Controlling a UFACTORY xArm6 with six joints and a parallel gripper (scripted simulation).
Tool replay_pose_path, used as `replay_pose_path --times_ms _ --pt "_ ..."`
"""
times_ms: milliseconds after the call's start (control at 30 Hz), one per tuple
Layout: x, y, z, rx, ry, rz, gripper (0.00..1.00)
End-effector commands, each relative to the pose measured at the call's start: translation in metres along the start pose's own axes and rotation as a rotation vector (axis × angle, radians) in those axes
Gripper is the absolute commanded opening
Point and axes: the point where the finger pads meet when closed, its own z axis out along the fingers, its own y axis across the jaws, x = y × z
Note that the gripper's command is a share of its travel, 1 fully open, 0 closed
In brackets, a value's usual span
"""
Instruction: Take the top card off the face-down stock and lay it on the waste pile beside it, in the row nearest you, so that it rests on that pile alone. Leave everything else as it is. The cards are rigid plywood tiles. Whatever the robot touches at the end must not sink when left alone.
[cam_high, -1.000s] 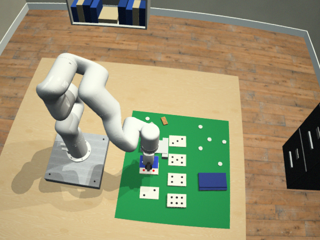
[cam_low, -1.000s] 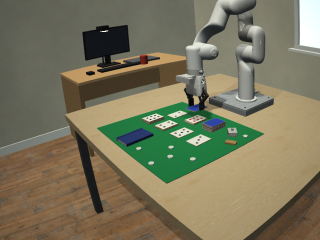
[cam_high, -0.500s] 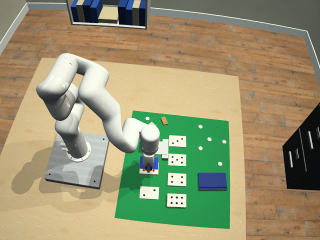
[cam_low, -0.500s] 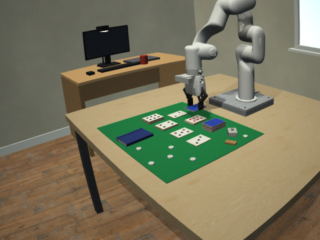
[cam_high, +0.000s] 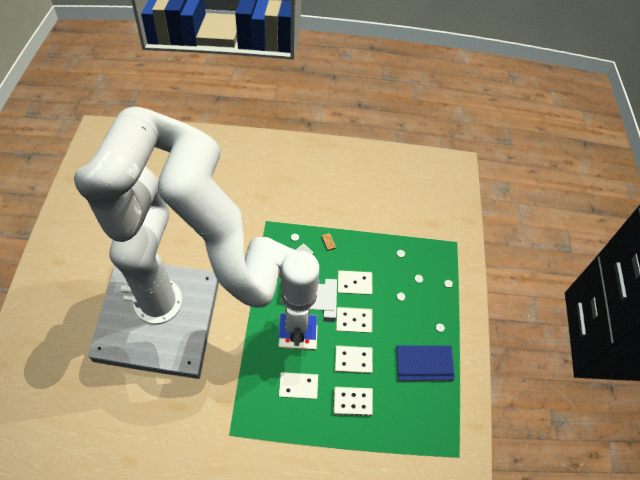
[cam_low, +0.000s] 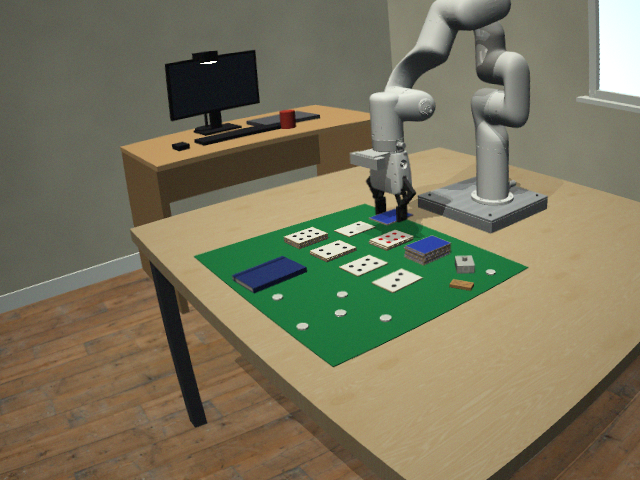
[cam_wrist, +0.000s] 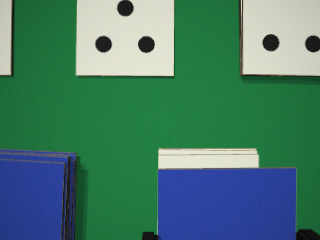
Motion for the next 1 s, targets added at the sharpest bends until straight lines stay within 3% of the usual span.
replay_pose_path --times_ms 0,967 --pt "0.001 0.0 0.004 -0.001 0.004 0.0 0.73" --pt "0.001 0.001 0.043 -0.001 0.004 0.0 0.73"
